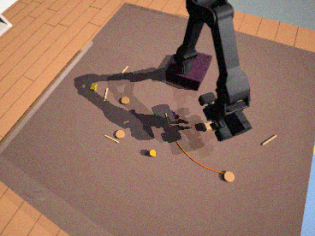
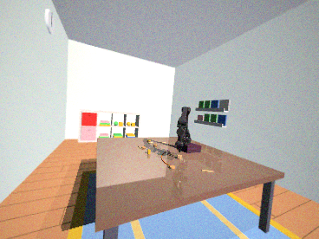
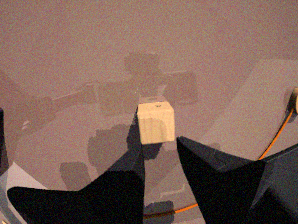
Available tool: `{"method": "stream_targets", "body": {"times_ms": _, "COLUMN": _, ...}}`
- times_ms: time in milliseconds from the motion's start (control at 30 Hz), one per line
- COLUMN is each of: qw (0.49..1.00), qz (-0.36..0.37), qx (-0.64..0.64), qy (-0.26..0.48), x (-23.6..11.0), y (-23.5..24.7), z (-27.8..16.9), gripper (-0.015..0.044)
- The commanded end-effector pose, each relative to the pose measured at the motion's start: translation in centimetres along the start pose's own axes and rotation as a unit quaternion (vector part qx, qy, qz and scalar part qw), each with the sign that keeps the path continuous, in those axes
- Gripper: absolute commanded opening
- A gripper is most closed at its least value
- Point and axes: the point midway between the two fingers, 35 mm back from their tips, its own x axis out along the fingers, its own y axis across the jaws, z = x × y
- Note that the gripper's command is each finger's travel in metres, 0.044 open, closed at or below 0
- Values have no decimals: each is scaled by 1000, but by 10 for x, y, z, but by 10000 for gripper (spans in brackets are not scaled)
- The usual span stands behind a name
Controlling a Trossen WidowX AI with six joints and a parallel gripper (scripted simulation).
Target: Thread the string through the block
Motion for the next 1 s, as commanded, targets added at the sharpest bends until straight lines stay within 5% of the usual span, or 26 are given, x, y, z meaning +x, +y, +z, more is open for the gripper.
{"method": "stream_targets", "body": {"times_ms": 0, "qw": 1000, "qz": 0, "qx": 0, "qy": 0, "x": 0, "y": 0, "z": 0, "gripper": 210}}
{"method": "stream_targets", "body": {"times_ms": 100, "qw": 1000, "qz": 0, "qx": 0, "qy": 0, "x": 0, "y": 0, "z": 0, "gripper": 236}}
{"method": "stream_targets", "body": {"times_ms": 400, "qw": 1000, "qz": 0, "qx": 0, "qy": 0, "x": 0, "y": 0, "z": 0, "gripper": 0}}
{"method": "stream_targets", "body": {"times_ms": 900, "qw": 1000, "qz": 0, "qx": 0, "qy": 0, "x": 0, "y": 0, "z": 0, "gripper": 0}}
{"method": "stream_targets", "body": {"times_ms": 967, "qw": 999, "qz": 0, "qx": 37, "qy": 0, "x": 0, "y": 0, "z": -3, "gripper": 53}}
